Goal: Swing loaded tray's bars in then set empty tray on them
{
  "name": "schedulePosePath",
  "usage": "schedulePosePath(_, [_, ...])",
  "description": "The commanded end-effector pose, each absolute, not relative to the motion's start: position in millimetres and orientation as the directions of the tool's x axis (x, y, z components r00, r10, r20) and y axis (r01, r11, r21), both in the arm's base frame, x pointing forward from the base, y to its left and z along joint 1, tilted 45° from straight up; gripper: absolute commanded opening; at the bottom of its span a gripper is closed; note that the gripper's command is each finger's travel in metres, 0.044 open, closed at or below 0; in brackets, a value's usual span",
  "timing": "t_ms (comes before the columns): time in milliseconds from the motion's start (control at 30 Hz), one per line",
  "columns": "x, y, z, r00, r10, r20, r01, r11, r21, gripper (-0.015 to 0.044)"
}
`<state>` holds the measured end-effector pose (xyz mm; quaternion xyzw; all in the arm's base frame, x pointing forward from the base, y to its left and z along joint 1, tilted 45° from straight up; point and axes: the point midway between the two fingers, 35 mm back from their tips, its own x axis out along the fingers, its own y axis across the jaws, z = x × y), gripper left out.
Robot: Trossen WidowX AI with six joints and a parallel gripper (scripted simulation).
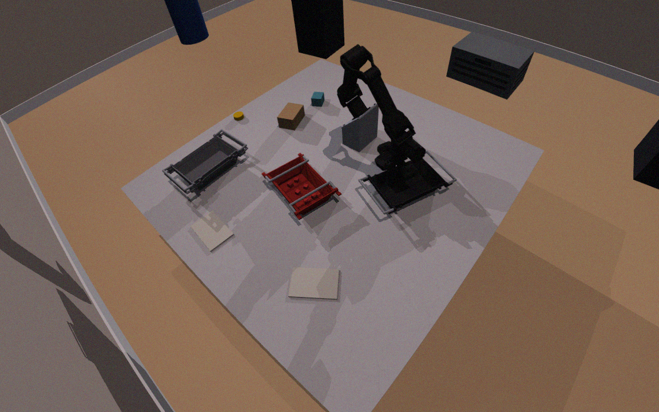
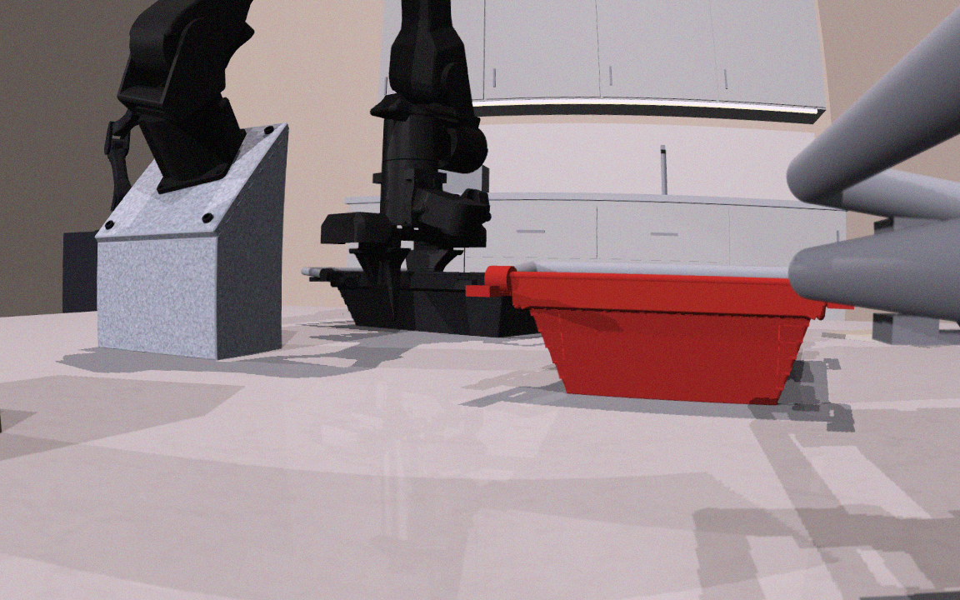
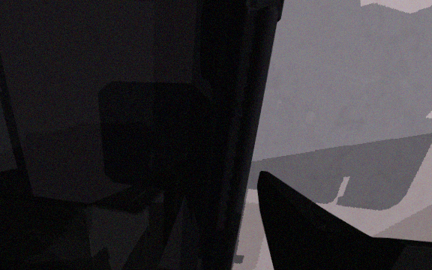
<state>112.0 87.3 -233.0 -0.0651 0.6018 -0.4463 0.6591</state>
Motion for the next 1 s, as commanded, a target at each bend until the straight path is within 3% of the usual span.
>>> schedulePosePath(0, [111.2,84.8,-233.1,-0.122,-0.673,-0.729,0.505,0.590,-0.630,0.0159])
schedulePosePath(767, [111.4,85.5,-232.5,-0.122,-0.673,-0.729,0.505,0.590,-0.630,0.0005])
schedulePosePath(967, [116.0,103.4,-216.2,-0.123,-0.672,-0.730,0.505,0.591,-0.629,0.0000])
